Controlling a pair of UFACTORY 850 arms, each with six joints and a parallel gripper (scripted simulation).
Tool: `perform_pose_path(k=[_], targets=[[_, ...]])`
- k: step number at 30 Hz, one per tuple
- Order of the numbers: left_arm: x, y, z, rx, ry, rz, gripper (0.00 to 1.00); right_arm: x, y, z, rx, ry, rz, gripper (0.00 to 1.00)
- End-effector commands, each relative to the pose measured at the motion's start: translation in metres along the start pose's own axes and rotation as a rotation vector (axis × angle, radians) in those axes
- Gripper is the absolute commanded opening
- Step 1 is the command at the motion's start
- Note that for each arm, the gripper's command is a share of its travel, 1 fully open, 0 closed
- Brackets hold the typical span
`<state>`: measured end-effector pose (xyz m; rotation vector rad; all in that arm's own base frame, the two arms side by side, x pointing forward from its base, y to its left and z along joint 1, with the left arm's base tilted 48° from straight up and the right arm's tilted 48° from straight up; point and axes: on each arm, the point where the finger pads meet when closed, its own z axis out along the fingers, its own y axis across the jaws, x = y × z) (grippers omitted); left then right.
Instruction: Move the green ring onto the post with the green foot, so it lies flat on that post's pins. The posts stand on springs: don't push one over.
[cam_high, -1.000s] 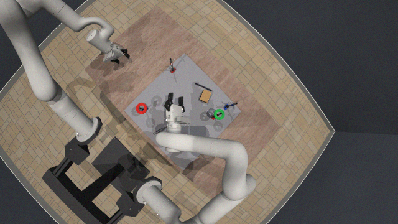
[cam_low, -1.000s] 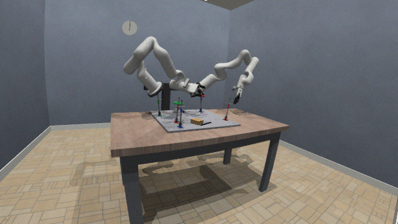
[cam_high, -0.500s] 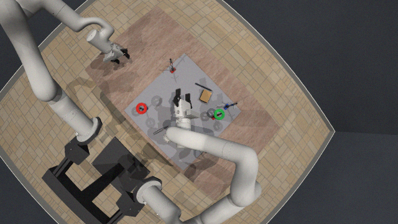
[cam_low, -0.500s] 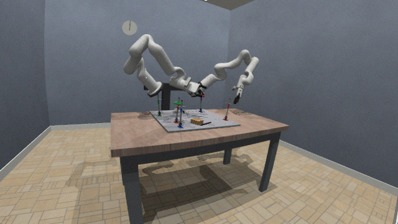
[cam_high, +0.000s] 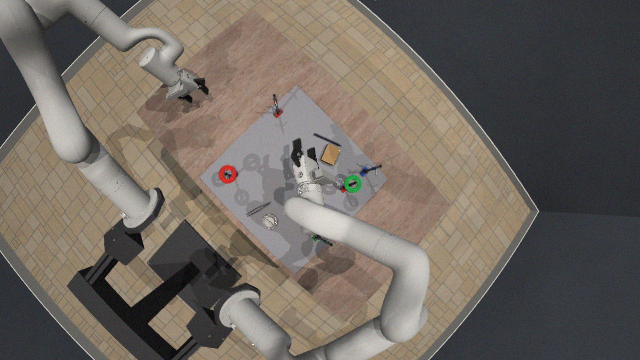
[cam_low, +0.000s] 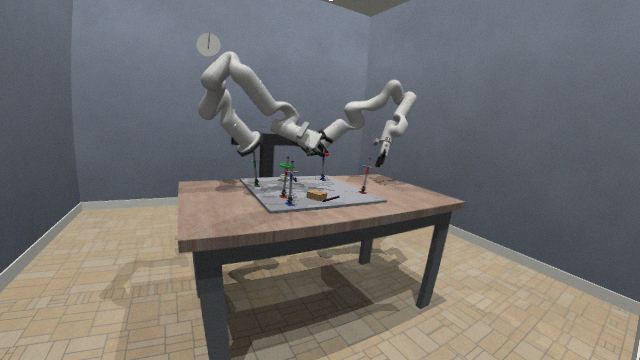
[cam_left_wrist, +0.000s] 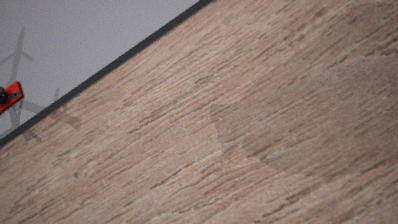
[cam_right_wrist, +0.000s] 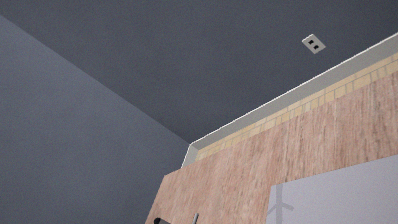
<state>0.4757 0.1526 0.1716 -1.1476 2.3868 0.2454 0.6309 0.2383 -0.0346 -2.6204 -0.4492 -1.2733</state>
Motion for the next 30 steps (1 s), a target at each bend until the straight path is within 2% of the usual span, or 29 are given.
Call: perform_pose_path(k=[1, 3, 6, 7, 8, 13, 18, 20, 23, 24, 25, 30], targets=[[0.000, 0.000, 0.000, 0.001, 0.000, 0.000, 1.00, 0.022, 0.012, -0.001, -0.021, -0.073, 0.018, 1.00], [0.000, 0.000, 0.000, 0.001, 0.000, 0.000, 1.00, 0.022, 0.012, -0.001, -0.021, -0.073, 0.018, 1.00], [0.000, 0.000, 0.000, 0.001, 0.000, 0.000, 1.00, 0.032, 0.019, -0.005, -0.034, -0.129, 0.030, 1.00], [0.000, 0.000, 0.000, 0.001, 0.000, 0.000, 1.00, 0.022, 0.016, -0.004, -0.028, -0.121, 0.024, 1.00], [0.000, 0.000, 0.000, 0.001, 0.000, 0.000, 1.00, 0.027, 0.016, -0.004, -0.028, -0.110, 0.025, 1.00], [0.000, 0.000, 0.000, 0.001, 0.000, 0.000, 1.00, 0.043, 0.024, -0.008, -0.042, -0.149, 0.038, 1.00], [0.000, 0.000, 0.000, 0.001, 0.000, 0.000, 1.00, 0.061, 0.036, -0.018, -0.061, -0.218, 0.060, 1.00], [0.000, 0.000, 0.000, 0.001, 0.000, 0.000, 1.00, 0.061, 0.036, -0.018, -0.061, -0.218, 0.060, 1.00], [0.000, 0.000, 0.000, 0.001, 0.000, 0.000, 1.00, 0.072, 0.043, -0.028, -0.074, -0.274, 0.073, 1.00], [0.000, 0.000, 0.000, 0.001, 0.000, 0.000, 1.00, 0.062, 0.040, -0.025, -0.068, -0.266, 0.067, 1.00], [0.000, 0.000, 0.000, 0.001, 0.000, 0.000, 1.00, 0.067, 0.040, -0.024, -0.069, -0.255, 0.067, 1.00], [0.000, 0.000, 0.000, 0.001, 0.000, 0.000, 1.00, 0.083, 0.048, -0.034, -0.081, -0.293, 0.083, 1.00]])
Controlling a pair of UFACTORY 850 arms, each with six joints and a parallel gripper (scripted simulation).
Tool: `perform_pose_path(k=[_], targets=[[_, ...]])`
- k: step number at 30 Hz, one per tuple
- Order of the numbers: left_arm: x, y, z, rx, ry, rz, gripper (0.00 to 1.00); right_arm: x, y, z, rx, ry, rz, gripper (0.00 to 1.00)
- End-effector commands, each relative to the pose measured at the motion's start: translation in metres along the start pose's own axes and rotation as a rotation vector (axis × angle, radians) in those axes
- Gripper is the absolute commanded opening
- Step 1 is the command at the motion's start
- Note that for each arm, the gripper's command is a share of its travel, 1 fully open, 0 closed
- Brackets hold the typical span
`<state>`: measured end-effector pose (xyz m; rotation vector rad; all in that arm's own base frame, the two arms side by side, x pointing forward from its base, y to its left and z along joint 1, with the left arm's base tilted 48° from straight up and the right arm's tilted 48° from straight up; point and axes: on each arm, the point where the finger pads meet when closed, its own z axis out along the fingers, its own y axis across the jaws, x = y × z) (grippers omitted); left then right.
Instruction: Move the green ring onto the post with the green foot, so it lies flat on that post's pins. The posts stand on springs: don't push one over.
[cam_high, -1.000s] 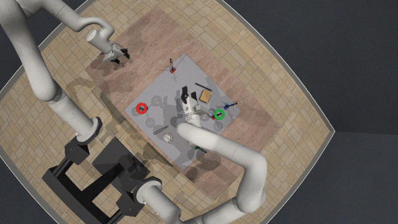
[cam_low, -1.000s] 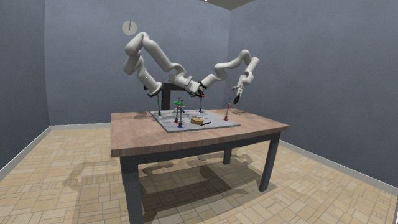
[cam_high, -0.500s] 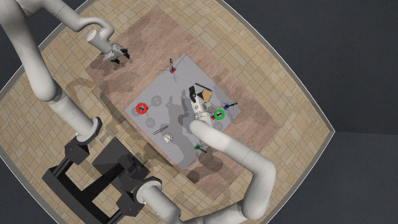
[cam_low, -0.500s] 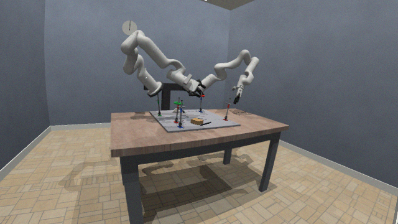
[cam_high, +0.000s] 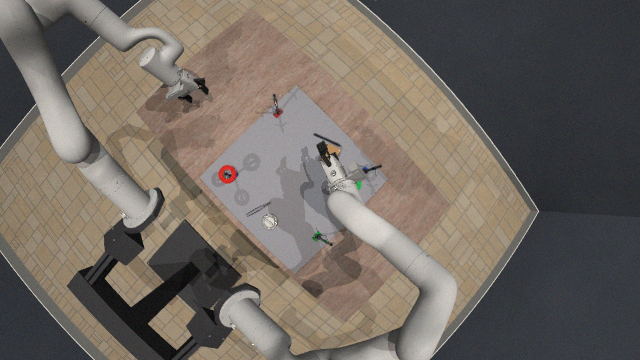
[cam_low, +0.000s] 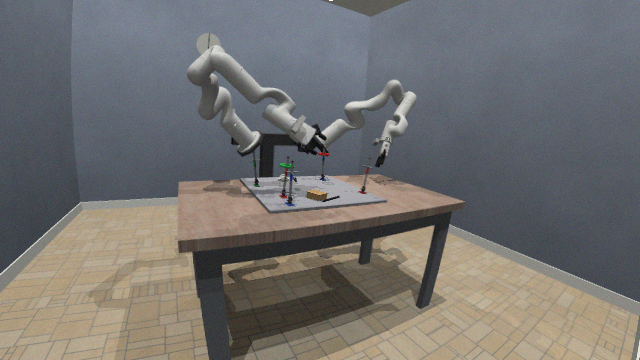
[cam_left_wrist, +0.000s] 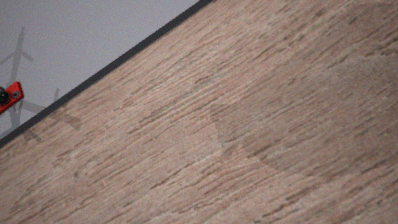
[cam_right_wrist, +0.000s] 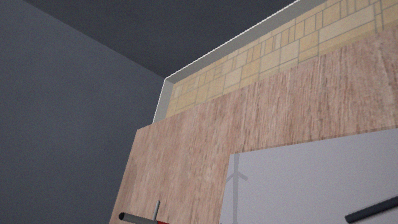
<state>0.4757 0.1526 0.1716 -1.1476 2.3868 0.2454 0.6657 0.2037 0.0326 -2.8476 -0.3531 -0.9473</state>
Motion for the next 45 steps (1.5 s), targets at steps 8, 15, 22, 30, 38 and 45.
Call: perform_pose_path(k=[8, 15, 22, 30, 38, 45], targets=[[0.000, 0.000, 0.000, 0.001, 0.000, 0.000, 1.00, 0.030, 0.020, -0.039, -0.031, -0.123, 0.041, 1.00], [0.000, 0.000, 0.000, 0.001, 0.000, 0.000, 1.00, 0.035, 0.025, -0.052, -0.039, -0.162, 0.054, 1.00], [0.000, 0.000, 0.000, 0.001, 0.000, 0.000, 1.00, 0.054, 0.040, -0.092, -0.061, -0.250, 0.090, 1.00], [0.000, 0.000, 0.000, 0.001, 0.000, 0.000, 1.00, 0.053, 0.057, -0.106, -0.075, -0.301, 0.103, 1.00], [0.000, 0.000, 0.000, 0.001, 0.000, 0.000, 1.00, 0.055, 0.100, -0.148, -0.103, -0.407, 0.144, 1.00], [0.000, 0.000, 0.000, 0.001, 0.000, 0.000, 1.00, 0.052, 0.124, -0.176, -0.113, -0.477, 0.170, 1.00]])
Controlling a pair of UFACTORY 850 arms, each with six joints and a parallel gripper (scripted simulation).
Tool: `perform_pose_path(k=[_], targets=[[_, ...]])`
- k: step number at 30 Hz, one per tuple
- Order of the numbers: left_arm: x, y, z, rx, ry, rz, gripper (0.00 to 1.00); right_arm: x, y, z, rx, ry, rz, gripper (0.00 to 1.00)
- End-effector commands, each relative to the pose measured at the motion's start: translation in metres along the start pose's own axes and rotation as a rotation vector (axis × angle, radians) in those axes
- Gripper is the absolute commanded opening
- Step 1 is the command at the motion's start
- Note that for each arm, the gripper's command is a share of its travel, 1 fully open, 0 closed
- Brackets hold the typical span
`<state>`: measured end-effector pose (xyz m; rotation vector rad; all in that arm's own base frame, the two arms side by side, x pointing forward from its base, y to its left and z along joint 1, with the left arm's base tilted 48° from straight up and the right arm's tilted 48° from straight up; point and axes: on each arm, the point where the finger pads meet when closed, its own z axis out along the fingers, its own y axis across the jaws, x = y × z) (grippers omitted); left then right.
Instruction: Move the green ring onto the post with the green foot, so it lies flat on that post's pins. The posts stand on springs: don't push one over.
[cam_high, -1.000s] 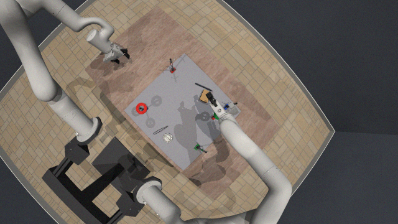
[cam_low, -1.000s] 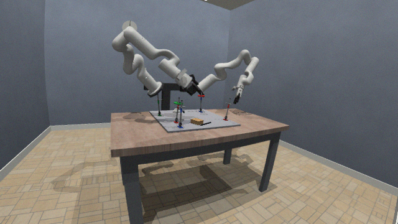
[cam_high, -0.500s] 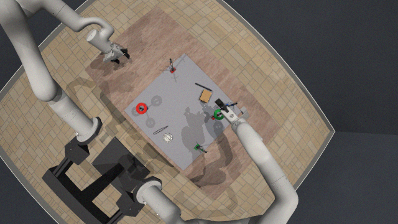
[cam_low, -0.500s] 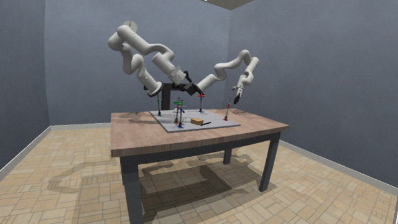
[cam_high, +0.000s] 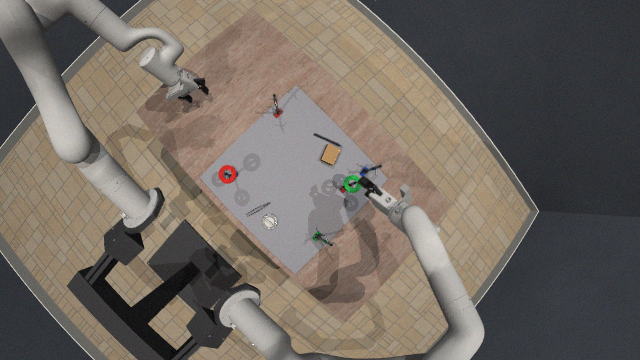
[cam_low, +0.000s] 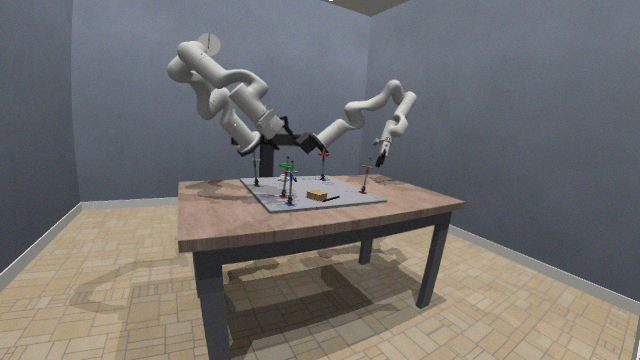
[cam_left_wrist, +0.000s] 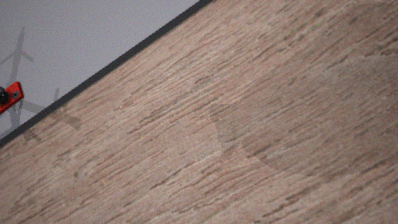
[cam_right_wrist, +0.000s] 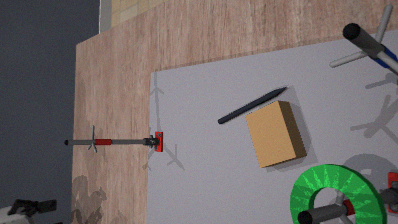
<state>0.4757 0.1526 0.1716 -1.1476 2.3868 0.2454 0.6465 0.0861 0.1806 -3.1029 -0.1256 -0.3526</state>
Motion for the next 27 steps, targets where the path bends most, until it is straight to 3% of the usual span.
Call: perform_pose_path(k=[1, 11, 17, 27], targets=[[0.000, 0.000, 0.000, 0.001, 0.000, 0.000, 1.00, -0.009, 0.030, -0.026, -0.009, -0.075, 0.025, 1.00], [0.000, 0.000, 0.000, 0.001, 0.000, 0.000, 1.00, -0.030, 0.081, -0.081, -0.016, -0.204, 0.076, 1.00], [0.000, 0.000, 0.000, 0.001, 0.000, 0.000, 1.00, -0.038, 0.088, -0.088, -0.016, -0.240, 0.085, 1.00], [0.000, 0.000, 0.000, 0.001, 0.000, 0.000, 1.00, -0.036, 0.083, -0.082, -0.017, -0.227, 0.082, 1.00]])
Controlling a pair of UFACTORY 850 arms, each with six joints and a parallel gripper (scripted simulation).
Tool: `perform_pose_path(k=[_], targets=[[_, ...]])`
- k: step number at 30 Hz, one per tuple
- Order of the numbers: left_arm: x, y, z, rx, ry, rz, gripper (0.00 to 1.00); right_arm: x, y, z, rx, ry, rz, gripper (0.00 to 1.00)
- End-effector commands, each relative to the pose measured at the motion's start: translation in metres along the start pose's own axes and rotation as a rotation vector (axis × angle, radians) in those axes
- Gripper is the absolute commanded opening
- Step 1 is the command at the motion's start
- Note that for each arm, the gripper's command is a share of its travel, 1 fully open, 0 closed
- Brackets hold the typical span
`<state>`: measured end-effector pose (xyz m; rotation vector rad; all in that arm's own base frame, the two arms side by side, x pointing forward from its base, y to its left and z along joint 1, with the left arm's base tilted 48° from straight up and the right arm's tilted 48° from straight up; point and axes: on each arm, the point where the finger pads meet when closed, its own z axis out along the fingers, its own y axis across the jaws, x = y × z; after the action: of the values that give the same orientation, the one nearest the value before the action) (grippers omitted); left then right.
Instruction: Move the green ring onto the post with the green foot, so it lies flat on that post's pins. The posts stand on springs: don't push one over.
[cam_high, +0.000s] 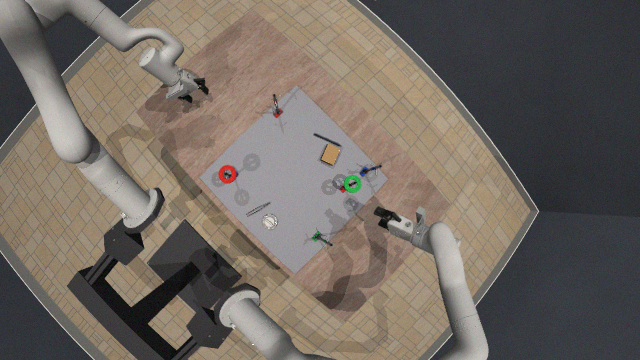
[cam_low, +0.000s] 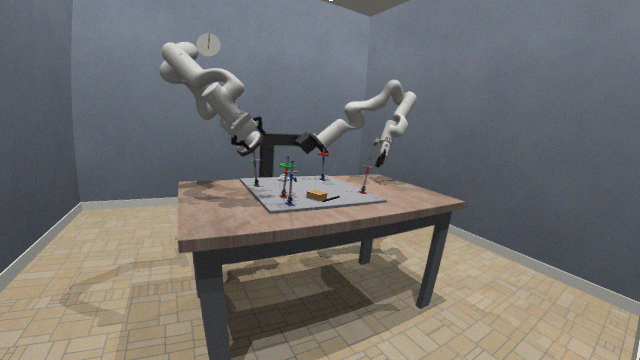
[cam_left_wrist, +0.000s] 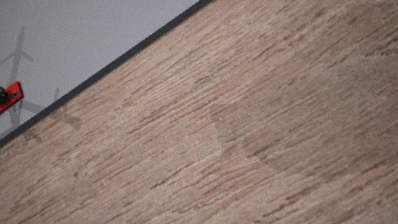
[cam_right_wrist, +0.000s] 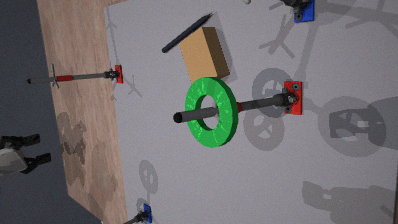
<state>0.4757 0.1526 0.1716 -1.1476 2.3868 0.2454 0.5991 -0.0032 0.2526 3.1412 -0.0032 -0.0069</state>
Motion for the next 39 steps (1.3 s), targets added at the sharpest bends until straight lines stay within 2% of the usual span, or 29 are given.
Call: perform_pose_path(k=[1, 6, 7, 23, 26, 35, 37, 39], targets=[[0.000, 0.000, 0.000, 0.001, 0.000, 0.000, 1.00, 0.001, -0.002, 0.000, 0.000, 0.004, -0.001, 1.00], [0.000, 0.000, 0.000, 0.001, 0.000, 0.000, 1.00, 0.001, -0.002, 0.001, 0.000, 0.005, -0.001, 1.00], [0.000, 0.000, 0.000, 0.001, 0.000, 0.000, 0.29, 0.001, -0.002, 0.001, 0.000, 0.005, -0.002, 1.00], [0.000, 0.000, 0.000, 0.001, 0.000, 0.000, 0.29, 0.001, -0.004, 0.002, 0.000, 0.006, -0.003, 1.00], [0.009, -0.010, 0.005, 0.009, 0.031, -0.036, 0.29, 0.001, -0.004, 0.002, 0.000, 0.006, -0.003, 1.00], [0.054, -0.064, 0.027, 0.050, 0.191, -0.231, 0.29, 0.001, -0.004, 0.002, 0.000, 0.006, -0.003, 1.00], [0.054, -0.064, 0.027, 0.050, 0.191, -0.231, 0.29, 0.001, -0.004, 0.002, 0.000, 0.006, -0.003, 1.00], [0.062, -0.073, 0.031, 0.053, 0.220, -0.267, 0.29, 0.001, -0.004, 0.002, 0.000, 0.006, -0.003, 1.00]])
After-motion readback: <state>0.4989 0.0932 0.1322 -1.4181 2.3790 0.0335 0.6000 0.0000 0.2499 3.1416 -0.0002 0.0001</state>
